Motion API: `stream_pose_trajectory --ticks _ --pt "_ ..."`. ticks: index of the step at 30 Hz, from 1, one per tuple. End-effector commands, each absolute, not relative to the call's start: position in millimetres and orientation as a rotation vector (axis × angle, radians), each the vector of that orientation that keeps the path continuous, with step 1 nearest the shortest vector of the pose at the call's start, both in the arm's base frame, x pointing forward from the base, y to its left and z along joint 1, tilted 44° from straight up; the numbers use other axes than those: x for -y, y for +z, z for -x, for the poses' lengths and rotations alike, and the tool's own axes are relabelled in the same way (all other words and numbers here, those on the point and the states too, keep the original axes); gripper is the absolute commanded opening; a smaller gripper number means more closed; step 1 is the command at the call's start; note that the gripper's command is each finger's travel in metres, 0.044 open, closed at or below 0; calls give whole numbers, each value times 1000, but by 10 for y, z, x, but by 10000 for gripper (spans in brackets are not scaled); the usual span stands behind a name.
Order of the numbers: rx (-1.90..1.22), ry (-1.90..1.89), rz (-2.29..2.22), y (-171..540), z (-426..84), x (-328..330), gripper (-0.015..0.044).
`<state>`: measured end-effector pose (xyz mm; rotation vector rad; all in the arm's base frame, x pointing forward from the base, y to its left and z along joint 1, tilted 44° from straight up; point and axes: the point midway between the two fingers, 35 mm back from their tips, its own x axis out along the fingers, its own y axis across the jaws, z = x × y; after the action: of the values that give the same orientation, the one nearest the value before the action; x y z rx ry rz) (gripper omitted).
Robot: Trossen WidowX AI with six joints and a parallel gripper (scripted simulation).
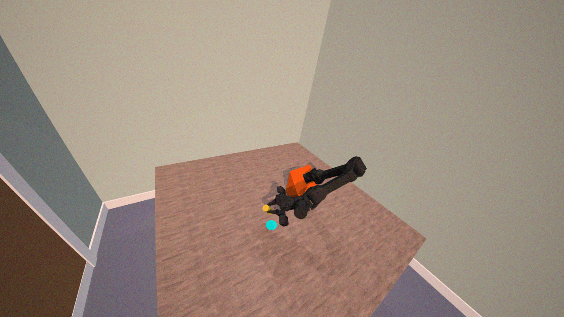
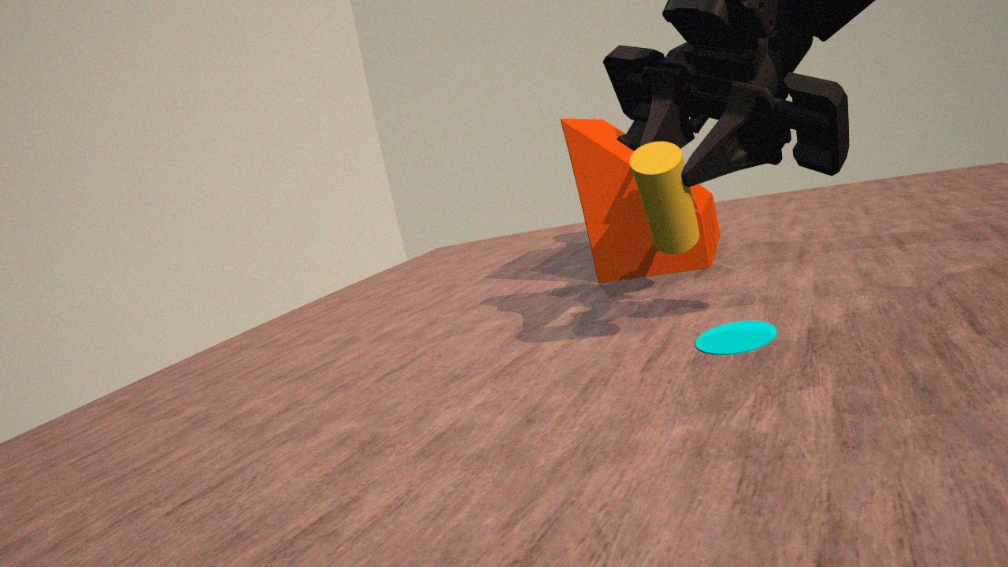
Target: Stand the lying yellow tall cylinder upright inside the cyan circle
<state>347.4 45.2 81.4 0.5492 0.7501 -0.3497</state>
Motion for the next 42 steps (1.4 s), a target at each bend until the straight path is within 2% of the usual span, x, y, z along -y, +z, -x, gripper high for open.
stream_pose_trajectory --ticks 1,42 --pt "-710 -364 -563 846 -3467 -439 105" --pt "-410 -418 -682 1058 -3312 -446 105"
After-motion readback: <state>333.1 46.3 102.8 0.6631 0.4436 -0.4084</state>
